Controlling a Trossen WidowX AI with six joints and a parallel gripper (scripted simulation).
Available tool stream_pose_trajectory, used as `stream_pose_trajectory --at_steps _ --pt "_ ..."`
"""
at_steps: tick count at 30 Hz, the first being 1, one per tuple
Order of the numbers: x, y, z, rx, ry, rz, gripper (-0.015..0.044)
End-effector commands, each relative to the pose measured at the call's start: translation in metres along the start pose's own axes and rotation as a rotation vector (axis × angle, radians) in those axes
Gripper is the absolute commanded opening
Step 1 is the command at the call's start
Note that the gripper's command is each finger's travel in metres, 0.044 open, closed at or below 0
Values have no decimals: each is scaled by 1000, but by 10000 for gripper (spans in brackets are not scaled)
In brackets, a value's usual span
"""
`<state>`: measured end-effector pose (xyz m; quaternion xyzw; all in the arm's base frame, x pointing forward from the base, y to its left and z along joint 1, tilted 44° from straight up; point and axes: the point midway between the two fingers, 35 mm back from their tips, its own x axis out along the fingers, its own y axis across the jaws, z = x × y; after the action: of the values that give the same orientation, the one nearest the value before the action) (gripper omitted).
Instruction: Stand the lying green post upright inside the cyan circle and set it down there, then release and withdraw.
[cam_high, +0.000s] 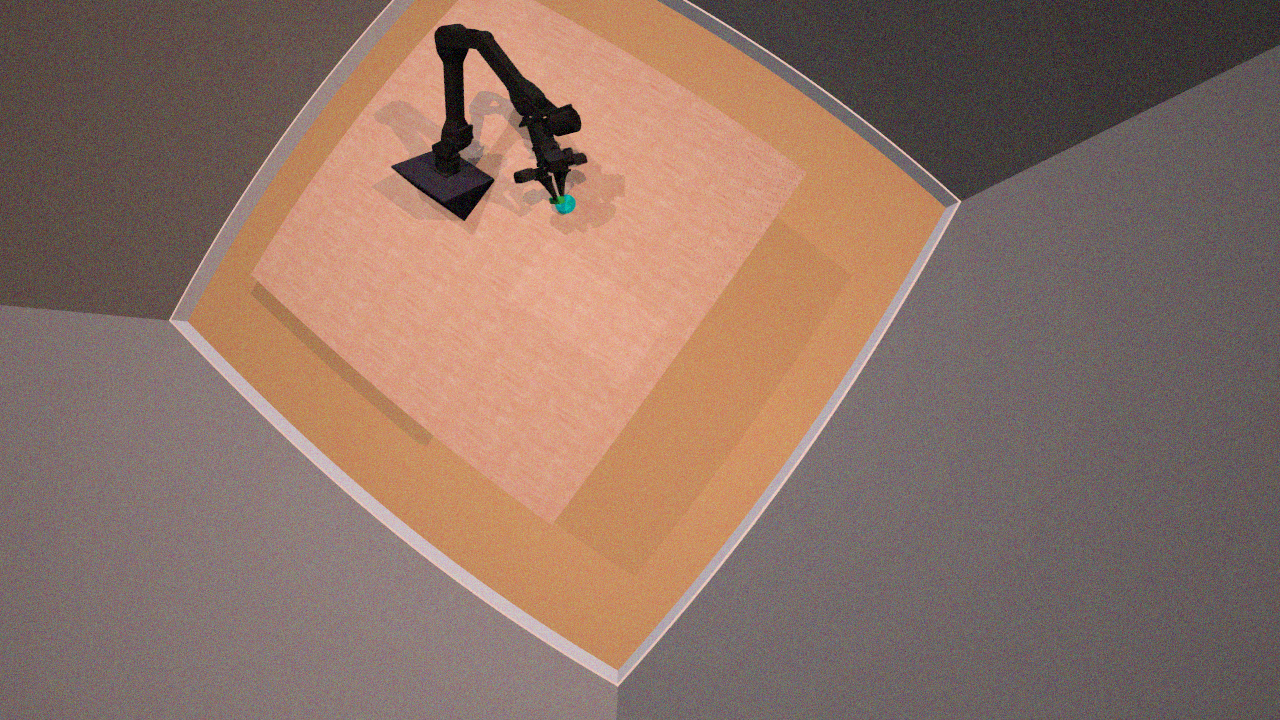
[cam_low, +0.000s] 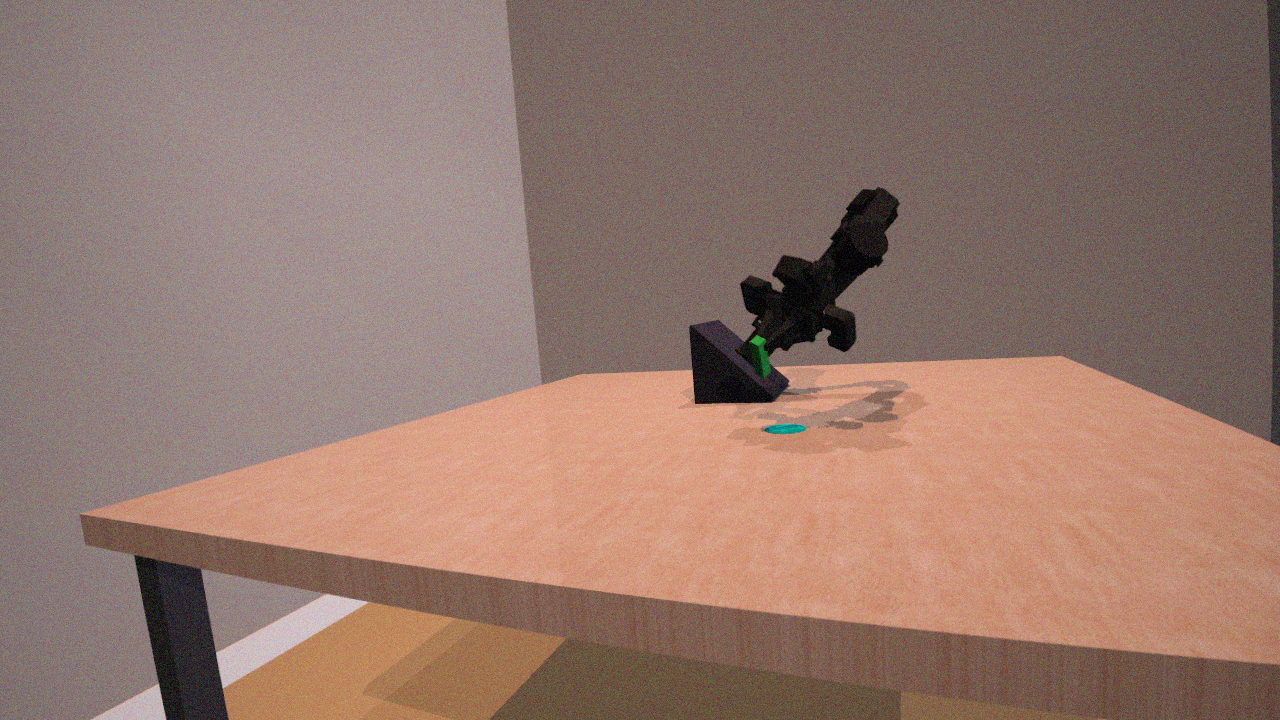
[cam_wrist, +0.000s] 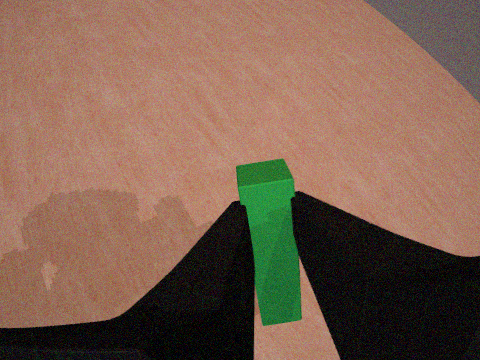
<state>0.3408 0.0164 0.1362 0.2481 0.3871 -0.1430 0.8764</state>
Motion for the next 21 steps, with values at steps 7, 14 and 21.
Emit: stream_pose_trajectory --at_steps 7,14,21 --pt "-3 -1 -1 28 -62 3 23" --pt "-6 0 -1 49 -108 11 23" --pt "-9 0 0 71 -154 21 23"
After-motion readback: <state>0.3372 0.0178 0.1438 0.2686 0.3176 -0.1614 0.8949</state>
